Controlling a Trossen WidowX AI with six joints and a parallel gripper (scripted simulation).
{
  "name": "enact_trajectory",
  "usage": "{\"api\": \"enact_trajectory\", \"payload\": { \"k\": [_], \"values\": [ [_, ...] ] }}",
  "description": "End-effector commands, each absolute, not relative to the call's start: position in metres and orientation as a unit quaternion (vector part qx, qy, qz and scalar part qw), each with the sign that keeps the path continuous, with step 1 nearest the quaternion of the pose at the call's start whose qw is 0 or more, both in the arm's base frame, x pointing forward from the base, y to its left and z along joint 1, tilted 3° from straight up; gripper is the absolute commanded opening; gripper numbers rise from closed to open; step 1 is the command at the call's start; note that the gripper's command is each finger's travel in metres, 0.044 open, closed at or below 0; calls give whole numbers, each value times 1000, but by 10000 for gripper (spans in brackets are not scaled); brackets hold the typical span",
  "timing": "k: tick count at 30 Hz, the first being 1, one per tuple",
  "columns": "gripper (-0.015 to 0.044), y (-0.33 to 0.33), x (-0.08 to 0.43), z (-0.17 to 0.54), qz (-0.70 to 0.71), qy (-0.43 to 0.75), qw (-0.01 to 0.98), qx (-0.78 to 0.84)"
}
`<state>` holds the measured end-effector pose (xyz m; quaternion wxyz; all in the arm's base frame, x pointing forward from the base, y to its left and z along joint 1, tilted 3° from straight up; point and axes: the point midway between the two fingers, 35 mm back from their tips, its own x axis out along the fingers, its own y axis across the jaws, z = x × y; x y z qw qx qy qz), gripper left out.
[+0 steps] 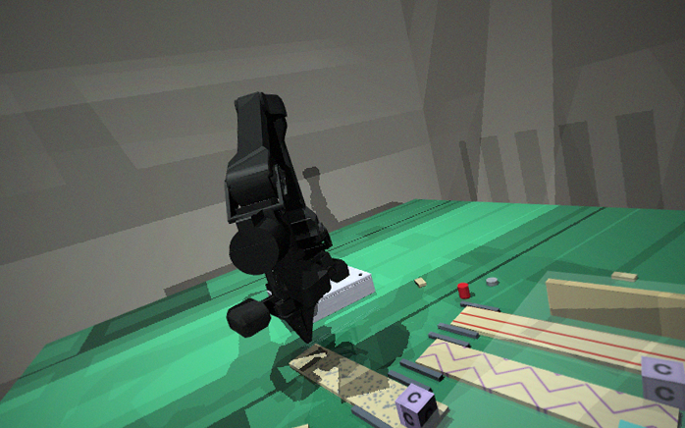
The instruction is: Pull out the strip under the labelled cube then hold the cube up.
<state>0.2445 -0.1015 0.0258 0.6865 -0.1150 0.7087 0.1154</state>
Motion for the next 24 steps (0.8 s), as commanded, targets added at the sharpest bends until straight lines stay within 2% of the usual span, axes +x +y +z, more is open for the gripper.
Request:
{"api": "enact_trajectory", "payload": {
  "k": [1,2,19,24],
  "values": [
    [0,-102,245,38,112,710,686,-116],
    [0,-101,246,38,112,710,686,-116],
    [440,-83,304,43,114,707,688,-118],
    [440,-78,320,45,115,707,688,-118]
  ]
}}
